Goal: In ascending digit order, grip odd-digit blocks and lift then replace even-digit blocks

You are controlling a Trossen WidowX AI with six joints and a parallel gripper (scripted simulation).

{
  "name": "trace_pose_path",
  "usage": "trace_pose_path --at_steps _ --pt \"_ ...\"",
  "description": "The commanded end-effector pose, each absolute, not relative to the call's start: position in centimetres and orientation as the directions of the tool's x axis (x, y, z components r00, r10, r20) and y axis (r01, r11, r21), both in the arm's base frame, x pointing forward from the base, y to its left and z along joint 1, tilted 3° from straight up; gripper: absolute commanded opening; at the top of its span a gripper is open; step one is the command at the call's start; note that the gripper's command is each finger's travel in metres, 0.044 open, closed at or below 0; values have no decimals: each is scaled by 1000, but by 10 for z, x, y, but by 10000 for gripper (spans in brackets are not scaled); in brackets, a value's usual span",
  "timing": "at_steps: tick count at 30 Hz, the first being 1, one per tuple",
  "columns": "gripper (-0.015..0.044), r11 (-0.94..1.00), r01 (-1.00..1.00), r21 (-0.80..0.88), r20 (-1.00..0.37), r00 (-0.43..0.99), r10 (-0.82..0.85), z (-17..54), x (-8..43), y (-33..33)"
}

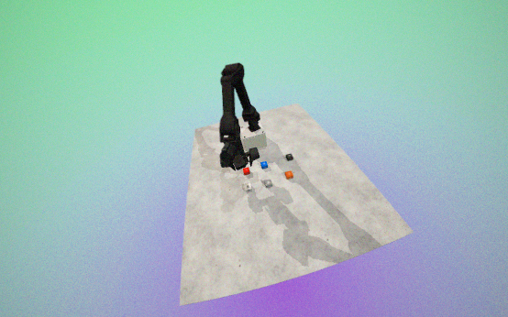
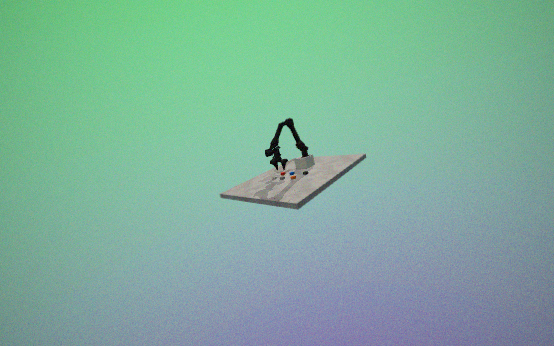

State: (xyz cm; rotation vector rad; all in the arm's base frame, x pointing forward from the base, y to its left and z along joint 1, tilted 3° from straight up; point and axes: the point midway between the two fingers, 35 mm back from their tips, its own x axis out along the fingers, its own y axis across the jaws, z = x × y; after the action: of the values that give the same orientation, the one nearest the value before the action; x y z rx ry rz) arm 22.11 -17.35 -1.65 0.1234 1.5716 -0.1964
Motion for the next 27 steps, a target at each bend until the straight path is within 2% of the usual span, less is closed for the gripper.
trace_pose_path --at_steps 1,23,27 --pt "400 980 196 -44 -999 -17 -41 -25 219 -172" --pt "400 979 199 -46 -999 -18 -43 -55 218 -174" --pt "295 979 199 -46 -999 -18 -43 -55 218 -174"
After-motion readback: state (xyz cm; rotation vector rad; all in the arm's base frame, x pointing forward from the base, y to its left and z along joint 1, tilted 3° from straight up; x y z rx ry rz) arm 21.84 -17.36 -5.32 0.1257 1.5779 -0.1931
